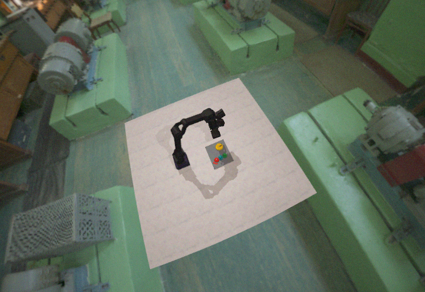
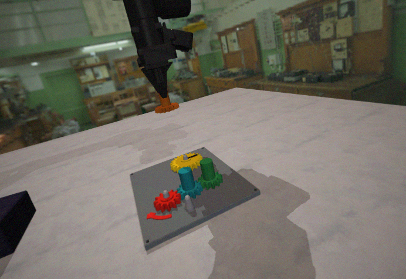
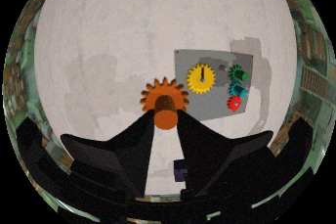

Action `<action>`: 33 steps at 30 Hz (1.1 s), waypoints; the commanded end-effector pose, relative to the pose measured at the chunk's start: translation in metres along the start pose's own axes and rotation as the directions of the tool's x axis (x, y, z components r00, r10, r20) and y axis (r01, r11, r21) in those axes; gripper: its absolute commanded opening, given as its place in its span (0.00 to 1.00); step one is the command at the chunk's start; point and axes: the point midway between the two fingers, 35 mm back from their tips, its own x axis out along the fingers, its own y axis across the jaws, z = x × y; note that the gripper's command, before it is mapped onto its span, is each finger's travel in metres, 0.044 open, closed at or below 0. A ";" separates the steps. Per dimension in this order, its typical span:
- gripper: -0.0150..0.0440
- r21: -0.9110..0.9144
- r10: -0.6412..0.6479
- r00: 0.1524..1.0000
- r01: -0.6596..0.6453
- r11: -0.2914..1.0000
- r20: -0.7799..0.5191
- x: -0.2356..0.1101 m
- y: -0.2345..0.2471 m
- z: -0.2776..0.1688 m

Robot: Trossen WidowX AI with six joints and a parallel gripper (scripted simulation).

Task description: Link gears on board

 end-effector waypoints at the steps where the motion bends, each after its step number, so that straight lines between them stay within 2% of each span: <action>1: 0.25 -0.004 0.001 1.000 -0.002 1.000 -0.015 0.008 -0.009 0.003; 33: 0.25 -0.024 0.003 1.000 -0.003 1.000 -0.008 0.040 -0.089 0.026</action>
